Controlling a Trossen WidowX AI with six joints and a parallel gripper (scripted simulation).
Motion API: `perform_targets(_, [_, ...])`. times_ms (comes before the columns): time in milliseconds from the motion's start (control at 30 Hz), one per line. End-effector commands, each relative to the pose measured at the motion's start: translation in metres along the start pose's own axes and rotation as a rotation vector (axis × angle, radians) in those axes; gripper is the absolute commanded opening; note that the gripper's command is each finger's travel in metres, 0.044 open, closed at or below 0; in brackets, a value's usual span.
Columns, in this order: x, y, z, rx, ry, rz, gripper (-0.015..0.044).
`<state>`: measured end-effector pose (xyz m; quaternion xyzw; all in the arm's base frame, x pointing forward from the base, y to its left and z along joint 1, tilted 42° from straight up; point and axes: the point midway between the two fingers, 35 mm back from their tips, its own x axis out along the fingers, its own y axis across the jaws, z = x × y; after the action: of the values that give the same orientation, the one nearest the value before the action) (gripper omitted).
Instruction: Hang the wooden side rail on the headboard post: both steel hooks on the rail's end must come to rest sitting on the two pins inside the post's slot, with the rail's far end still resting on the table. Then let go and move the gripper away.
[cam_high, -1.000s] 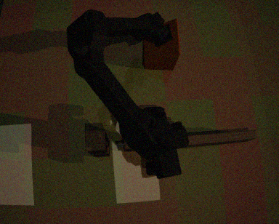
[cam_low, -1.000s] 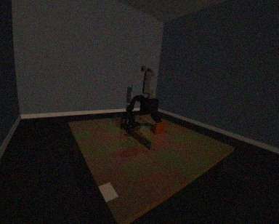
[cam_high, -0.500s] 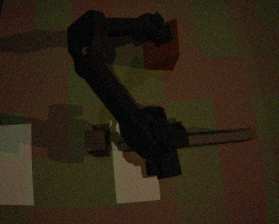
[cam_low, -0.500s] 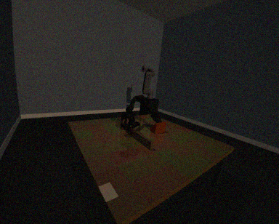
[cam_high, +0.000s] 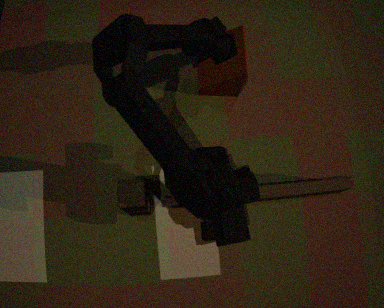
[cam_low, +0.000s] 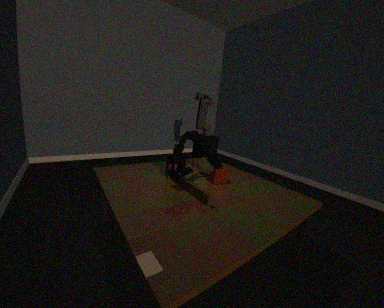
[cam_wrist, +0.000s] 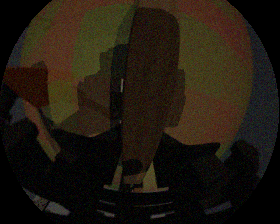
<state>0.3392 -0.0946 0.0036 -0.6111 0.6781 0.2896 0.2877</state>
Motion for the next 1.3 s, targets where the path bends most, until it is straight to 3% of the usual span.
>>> perform_targets(0, [-0.0041, -0.001, 0.0009, -0.012, 0.003, -0.006, 0.0])
perform_targets(1267, [-0.0105, -0.001, 0.0009, -0.012, 0.003, -0.006, 0.0])
